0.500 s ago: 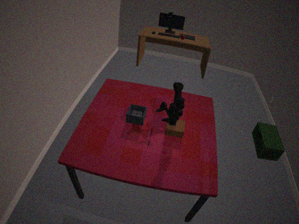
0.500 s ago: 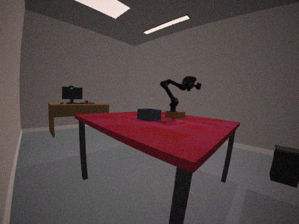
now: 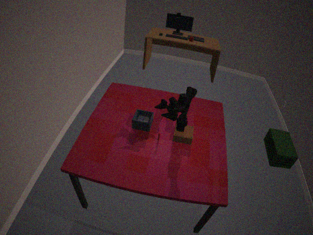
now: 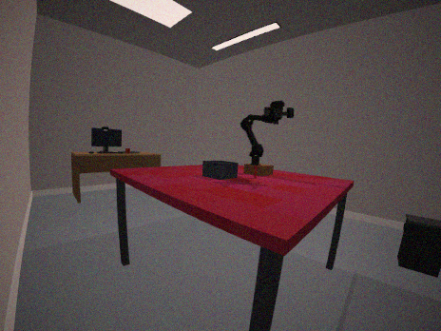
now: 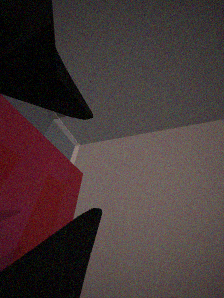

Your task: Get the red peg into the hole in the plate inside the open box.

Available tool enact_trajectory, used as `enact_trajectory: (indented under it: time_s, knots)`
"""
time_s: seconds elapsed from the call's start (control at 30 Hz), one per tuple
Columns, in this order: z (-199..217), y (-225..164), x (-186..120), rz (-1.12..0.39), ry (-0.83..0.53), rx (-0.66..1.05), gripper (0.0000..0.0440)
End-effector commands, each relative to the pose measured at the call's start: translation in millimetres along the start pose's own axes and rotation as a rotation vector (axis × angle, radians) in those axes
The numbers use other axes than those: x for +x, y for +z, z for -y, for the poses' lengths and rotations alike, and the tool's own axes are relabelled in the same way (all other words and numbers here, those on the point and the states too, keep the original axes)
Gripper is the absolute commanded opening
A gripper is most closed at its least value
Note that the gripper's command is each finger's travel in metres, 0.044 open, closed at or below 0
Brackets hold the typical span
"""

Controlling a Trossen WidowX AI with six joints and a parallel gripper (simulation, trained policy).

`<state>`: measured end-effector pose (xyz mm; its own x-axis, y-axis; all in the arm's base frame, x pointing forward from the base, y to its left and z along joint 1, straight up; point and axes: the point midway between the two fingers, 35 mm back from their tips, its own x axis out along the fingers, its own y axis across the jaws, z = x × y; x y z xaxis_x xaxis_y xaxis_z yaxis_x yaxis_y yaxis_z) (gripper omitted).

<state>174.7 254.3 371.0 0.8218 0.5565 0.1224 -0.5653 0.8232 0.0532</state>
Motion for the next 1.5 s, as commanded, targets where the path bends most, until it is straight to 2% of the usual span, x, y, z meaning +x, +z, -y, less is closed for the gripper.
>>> enact_trajectory:
  time_s: [0.0, 0.27, 0.57, 1.03, 1.47]
  knots:
    - [14, -1, 15, -0.046, -0.024, 0.043, 0.0440]
    - [56, -36, 38, -0.238, -0.122, 0.167, 0.0430]
    - [92, -103, 33, -0.496, -0.268, 0.314, 0.0430]
    - [125, -197, -10, -0.863, -0.549, 0.504, 0.0440]
    - [143, -251, -67, -1.122, -0.888, 0.678, 0.0440]
